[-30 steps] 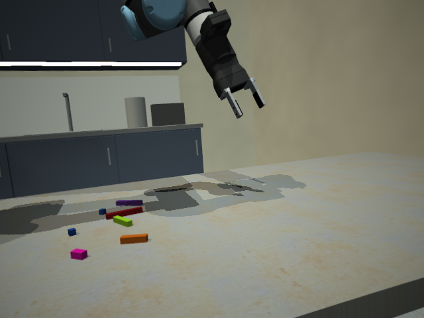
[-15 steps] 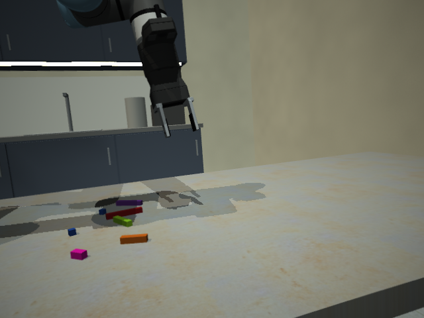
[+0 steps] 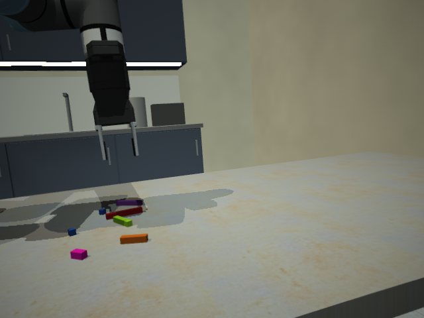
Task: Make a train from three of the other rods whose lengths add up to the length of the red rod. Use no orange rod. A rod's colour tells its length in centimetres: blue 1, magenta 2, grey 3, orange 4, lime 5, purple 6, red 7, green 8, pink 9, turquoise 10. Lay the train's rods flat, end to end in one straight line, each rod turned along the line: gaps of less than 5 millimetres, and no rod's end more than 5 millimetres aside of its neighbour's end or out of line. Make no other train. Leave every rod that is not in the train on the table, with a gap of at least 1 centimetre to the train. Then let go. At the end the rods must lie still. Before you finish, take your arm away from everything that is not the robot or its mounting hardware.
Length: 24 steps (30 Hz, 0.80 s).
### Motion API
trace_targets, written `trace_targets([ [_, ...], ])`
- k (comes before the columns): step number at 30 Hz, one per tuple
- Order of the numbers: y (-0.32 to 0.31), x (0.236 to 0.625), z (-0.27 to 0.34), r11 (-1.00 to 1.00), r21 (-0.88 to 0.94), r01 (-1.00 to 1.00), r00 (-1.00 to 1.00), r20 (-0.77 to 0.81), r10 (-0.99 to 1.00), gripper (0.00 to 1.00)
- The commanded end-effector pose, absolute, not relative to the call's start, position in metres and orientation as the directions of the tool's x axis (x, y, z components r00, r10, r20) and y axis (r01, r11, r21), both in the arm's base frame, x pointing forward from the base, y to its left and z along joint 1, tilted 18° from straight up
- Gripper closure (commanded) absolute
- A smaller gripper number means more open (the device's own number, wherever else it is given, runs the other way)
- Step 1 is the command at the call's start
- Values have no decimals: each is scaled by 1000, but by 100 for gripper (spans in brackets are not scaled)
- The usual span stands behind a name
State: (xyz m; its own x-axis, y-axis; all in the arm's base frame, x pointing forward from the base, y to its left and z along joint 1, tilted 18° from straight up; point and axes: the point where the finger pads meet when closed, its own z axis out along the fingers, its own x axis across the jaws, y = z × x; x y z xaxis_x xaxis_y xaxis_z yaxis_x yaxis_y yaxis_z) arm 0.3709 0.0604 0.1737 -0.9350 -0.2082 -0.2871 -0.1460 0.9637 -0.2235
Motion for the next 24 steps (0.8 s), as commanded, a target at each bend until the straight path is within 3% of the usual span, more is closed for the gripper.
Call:
trace_targets([
  [1, 61, 348, 157, 968, -196, -155, -942, -267, -204, 0],
  [24, 62, 336, 147, 971, -180, -159, -945, -256, -202, 0],
])
